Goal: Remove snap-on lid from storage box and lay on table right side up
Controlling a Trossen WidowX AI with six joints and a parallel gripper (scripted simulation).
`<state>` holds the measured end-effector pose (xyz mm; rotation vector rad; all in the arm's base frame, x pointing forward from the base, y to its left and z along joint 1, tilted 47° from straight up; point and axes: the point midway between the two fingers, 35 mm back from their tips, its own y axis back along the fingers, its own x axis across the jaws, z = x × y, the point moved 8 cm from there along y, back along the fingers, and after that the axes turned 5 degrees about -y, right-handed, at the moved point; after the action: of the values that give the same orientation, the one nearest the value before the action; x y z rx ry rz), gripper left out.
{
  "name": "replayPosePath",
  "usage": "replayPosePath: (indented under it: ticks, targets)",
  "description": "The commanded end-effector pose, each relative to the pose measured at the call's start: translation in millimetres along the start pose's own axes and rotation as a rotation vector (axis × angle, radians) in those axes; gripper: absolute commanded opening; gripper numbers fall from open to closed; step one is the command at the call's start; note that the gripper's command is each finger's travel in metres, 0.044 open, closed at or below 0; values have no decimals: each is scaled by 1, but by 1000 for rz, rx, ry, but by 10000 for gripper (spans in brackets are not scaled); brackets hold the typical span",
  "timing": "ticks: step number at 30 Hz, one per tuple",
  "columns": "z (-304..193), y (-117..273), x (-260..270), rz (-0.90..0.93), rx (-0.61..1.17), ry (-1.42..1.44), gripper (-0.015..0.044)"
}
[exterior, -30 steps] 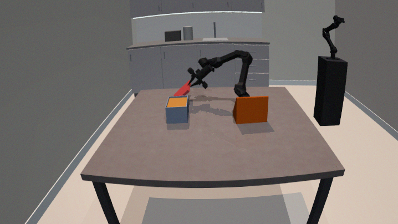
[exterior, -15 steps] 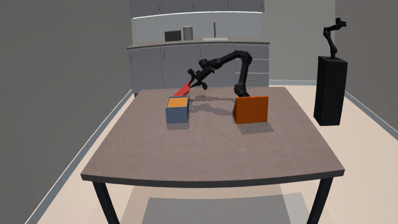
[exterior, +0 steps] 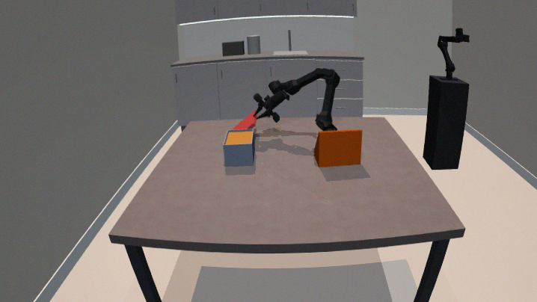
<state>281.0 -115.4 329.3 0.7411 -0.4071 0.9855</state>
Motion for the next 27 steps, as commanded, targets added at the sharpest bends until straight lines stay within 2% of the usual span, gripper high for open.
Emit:
replayPosePath:
  ticks: [1,27]
  targets:
    - [-3,-6,-8,-23,9,0,0]
    - [-2,-19,-24,-23,9,2,0]
